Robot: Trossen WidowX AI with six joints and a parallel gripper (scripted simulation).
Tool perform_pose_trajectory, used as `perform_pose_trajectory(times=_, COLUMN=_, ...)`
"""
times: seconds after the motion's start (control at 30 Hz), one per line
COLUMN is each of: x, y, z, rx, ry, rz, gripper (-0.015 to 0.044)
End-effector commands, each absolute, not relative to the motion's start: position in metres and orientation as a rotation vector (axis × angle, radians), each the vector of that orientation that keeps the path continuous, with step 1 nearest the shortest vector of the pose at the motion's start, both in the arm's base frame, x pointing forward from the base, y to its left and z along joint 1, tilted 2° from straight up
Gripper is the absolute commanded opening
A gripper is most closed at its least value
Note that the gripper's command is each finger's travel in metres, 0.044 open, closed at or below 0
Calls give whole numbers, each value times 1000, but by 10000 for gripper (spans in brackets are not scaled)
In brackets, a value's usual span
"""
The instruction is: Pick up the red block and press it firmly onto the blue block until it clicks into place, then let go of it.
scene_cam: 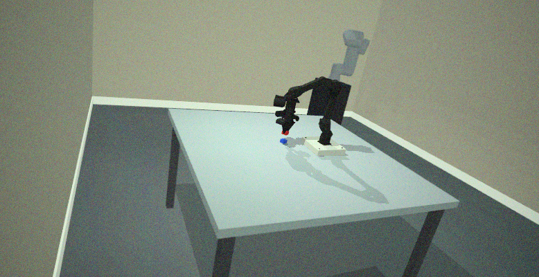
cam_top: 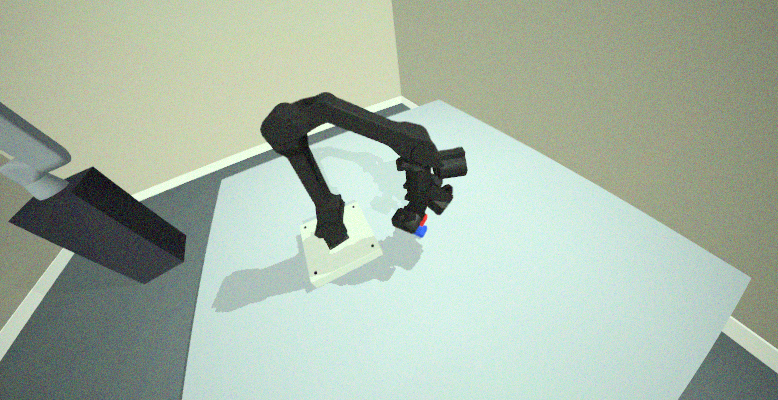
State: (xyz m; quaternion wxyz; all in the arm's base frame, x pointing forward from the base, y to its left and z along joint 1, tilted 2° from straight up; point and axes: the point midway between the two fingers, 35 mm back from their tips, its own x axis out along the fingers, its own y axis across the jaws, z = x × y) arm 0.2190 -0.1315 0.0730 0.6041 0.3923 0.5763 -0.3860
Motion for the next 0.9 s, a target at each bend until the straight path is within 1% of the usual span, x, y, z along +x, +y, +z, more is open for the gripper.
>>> perform_pose_trajectory(times=0.0, x=219, y=-132, z=69, rx=916, ry=1318, rz=-895, gripper=0)
perform_pose_trajectory(times=0.5, x=219, y=-132, z=39, rx=916, ry=1319, rz=-896, gripper=0)
perform_pose_trajectory(times=0.87, x=219, y=-132, z=37, rx=916, ry=1319, rz=-896, gripper=0)
